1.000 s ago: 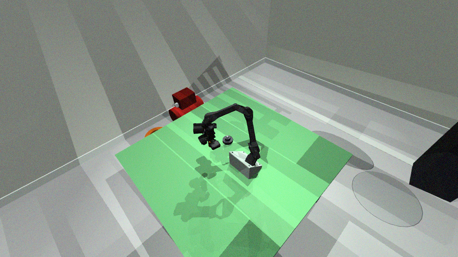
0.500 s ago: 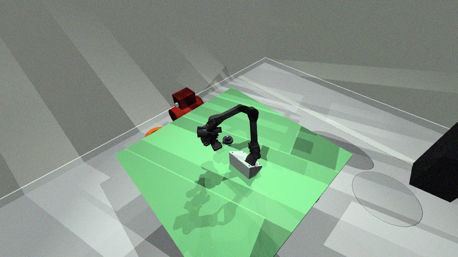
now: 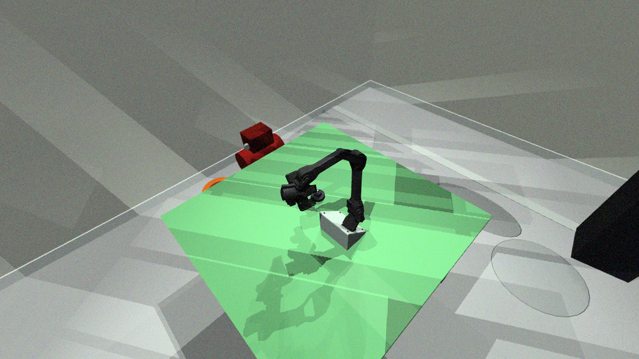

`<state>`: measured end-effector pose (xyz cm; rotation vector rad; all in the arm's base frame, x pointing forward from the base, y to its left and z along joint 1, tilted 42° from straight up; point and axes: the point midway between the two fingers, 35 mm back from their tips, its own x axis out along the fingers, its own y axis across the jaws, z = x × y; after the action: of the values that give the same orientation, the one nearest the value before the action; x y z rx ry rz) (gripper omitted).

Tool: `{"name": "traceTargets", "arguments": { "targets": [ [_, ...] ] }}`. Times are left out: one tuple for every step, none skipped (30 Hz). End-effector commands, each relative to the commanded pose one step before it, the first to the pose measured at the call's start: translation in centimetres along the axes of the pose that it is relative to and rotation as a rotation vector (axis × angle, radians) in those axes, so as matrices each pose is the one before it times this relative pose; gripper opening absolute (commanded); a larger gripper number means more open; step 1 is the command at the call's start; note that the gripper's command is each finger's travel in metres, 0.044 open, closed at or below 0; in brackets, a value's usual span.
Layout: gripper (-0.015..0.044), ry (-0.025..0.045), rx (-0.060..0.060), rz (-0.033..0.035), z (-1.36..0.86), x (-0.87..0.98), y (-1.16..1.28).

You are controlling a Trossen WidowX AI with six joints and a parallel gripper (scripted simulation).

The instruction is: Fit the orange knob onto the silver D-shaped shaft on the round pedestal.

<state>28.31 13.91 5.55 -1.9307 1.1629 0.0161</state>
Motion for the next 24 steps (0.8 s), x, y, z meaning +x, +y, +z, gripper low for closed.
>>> {"name": "traceTargets", "arguments": {
  "targets": [
    [0.0000, -0.00143, 0.0077, -0.11018, -0.322, -0.934, -0.517],
    [0.0000, -0.00010, -0.0001, -0.02195, -0.035, -0.174, -0.121],
    [0.0000, -0.00030, 0.0000, -0.02119, -0.033, -0.170, -0.121],
    [0.0000, -0.00031, 0.0001, -0.01446, -0.022, -0.117, -0.085],
    [0.0000, -0.00013, 0.0000, -0.00504, -0.008, -0.041, -0.030],
    [0.0000, 0.00000, 0.0000, 0.00000, 0.000, 0.000, 0.000],
    [0.0000, 0.00000, 0.0000, 0.00000, 0.000, 0.000, 0.000],
    [0.0000, 0.00000, 0.0000, 0.00000, 0.000, 0.000, 0.000],
    [0.0000, 0.00000, 0.0000, 0.00000, 0.000, 0.000, 0.000],
    [0.0000, 0.00000, 0.0000, 0.00000, 0.000, 0.000, 0.000],
    [0.0000, -0.00002, 0.0000, -0.00338, 0.002, 0.002, 0.012],
    [0.0000, -0.00004, 0.0000, -0.00733, 0.003, 0.003, 0.026],
    [0.0000, -0.00004, 0.0000, -0.00915, 0.003, 0.002, 0.033],
    [0.0000, -0.00002, 0.0000, -0.01176, 0.002, 0.001, 0.042],
    [0.0000, 0.00001, 0.0000, -0.01448, -0.001, -0.002, 0.052],
    [0.0000, 0.00004, 0.0000, -0.01100, -0.003, -0.003, 0.039],
    [0.0000, 0.00002, 0.0000, -0.00374, -0.002, -0.002, 0.013],
    [0.0000, -0.00010, 0.0000, -0.00585, 0.004, 0.002, 0.021],
    [0.0000, -0.00012, 0.0000, -0.00891, 0.005, 0.003, 0.031],
    [0.0000, -0.00008, 0.0000, -0.00963, 0.003, 0.001, 0.034],
    [0.0000, -0.00003, 0.0000, -0.01119, 0.001, 0.000, 0.040],
    [0.0000, 0.00005, 0.0000, -0.01272, -0.002, -0.003, 0.045],
    [0.0000, 0.00009, 0.0000, -0.00938, -0.004, -0.004, 0.033],
    [0.0000, 0.00004, 0.0000, -0.00322, -0.002, -0.002, 0.011]
  ]
}}
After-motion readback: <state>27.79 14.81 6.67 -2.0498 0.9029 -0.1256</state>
